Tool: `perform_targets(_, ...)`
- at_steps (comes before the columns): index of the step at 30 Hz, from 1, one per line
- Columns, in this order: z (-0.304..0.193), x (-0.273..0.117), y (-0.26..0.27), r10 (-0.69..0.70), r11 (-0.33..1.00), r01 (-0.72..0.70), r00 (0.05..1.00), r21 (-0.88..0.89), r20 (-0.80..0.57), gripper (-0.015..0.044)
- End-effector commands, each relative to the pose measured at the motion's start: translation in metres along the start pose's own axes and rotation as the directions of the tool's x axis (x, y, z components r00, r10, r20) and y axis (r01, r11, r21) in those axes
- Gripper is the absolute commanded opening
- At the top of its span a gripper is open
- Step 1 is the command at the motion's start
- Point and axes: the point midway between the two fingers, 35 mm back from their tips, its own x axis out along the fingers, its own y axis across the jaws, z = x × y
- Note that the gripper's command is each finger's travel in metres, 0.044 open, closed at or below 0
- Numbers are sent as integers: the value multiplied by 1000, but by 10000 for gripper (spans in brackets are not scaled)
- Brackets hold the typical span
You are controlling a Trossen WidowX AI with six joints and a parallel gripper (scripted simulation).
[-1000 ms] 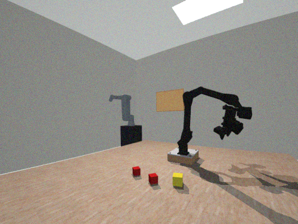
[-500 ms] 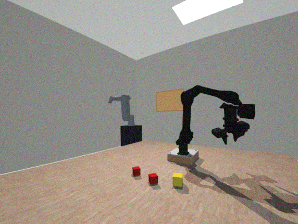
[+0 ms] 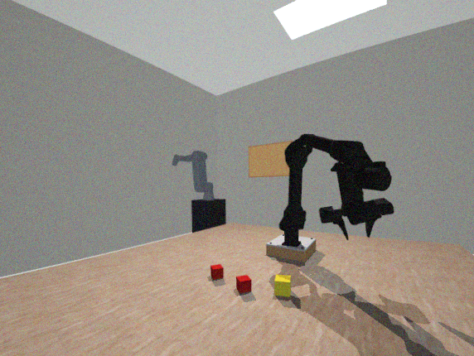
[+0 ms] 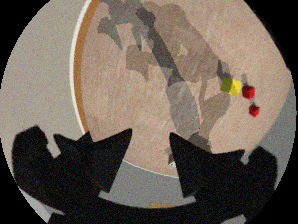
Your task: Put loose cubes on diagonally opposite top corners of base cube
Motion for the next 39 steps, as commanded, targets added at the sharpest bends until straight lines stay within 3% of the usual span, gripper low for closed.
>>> perform_targets(1,26,-8,-22,-4,996,0,999,85,42,265)
perform_targets(19,99,-47,-168,-77,855,-35,978,518,193,265)
perform_targets(32,99,-70,-289,-177,638,-68,956,767,232,265)
perform_targets(39,98,-67,-304,-189,610,-72,954,789,233,265)
